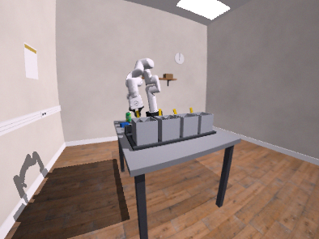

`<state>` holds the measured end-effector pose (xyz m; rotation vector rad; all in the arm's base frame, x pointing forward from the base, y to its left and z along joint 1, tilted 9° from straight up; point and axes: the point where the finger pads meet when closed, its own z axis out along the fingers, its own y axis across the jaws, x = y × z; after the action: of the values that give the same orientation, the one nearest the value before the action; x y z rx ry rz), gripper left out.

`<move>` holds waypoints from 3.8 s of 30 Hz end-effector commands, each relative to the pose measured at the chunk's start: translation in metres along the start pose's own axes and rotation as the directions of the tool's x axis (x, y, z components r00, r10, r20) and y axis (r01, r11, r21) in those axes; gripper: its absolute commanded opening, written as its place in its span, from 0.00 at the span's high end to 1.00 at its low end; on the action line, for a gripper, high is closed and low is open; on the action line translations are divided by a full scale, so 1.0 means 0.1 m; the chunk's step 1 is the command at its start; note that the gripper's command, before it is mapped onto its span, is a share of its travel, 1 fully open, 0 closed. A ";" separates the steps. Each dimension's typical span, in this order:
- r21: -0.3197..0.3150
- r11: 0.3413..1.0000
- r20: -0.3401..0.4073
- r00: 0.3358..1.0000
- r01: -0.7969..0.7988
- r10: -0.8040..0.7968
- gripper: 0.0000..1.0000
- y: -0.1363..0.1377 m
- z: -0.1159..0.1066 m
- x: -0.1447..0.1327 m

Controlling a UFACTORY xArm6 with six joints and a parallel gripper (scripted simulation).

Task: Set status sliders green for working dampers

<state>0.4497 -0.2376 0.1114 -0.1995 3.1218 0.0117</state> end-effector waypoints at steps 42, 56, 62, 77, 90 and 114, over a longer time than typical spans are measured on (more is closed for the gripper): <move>-0.038 0.999 0.004 1.000 0.000 0.000 0.81 -0.05 -0.02 -0.01; -0.114 0.994 0.004 1.000 0.001 0.000 0.81 -0.12 -0.01 -0.01; -0.162 0.987 0.004 1.000 0.001 0.000 0.81 -0.17 -0.01 -0.01; -0.273 0.962 0.004 1.000 0.001 0.000 0.81 -0.28 0.02 -0.01; -0.358 0.934 0.004 1.000 0.002 0.000 0.81 -0.37 0.05 -0.01; -0.461 0.887 0.004 1.000 0.002 0.000 0.81 -0.47 0.09 -0.01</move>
<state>0.4558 -0.2824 0.1005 -0.2005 3.0619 0.7424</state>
